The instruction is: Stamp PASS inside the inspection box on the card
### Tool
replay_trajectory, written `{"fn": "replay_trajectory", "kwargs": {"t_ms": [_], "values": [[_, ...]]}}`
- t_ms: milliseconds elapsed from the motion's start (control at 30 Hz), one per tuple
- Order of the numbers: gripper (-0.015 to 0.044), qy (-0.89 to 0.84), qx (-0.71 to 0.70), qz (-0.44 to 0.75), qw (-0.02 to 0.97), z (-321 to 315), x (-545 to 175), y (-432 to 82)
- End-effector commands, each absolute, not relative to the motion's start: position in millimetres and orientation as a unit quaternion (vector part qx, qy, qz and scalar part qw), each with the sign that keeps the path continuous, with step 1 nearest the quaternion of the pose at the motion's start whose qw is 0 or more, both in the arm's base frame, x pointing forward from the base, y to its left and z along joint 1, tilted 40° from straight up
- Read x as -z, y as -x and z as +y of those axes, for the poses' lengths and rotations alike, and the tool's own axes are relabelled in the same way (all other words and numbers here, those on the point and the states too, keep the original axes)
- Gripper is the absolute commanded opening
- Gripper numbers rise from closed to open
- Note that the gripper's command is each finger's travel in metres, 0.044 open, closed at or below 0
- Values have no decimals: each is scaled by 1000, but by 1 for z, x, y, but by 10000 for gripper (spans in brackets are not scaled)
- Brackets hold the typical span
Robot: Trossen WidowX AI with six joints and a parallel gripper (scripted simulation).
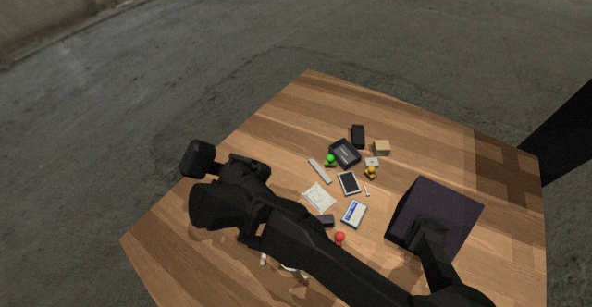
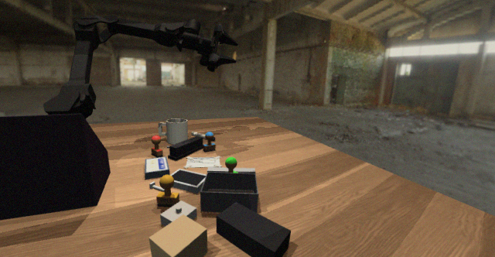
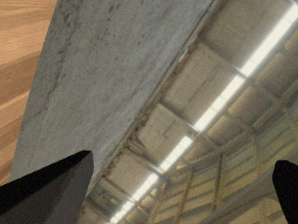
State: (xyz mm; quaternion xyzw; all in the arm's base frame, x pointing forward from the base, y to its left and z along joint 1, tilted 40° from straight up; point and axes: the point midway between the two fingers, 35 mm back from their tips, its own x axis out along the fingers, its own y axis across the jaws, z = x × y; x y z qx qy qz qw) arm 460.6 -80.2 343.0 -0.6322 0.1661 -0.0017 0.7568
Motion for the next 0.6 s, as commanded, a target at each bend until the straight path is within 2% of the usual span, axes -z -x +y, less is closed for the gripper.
{"fn": "replay_trajectory", "kwargs": {"t_ms": [0,200,367,567], "values": [[374,631,0,168,757,-81,-342,-461],[226,572,-57,244,781,-105,-278,-473],[226,461,-122,343,810,-132,-194,-472],[226,268,-181,460,827,-153,-98,-447]]}}
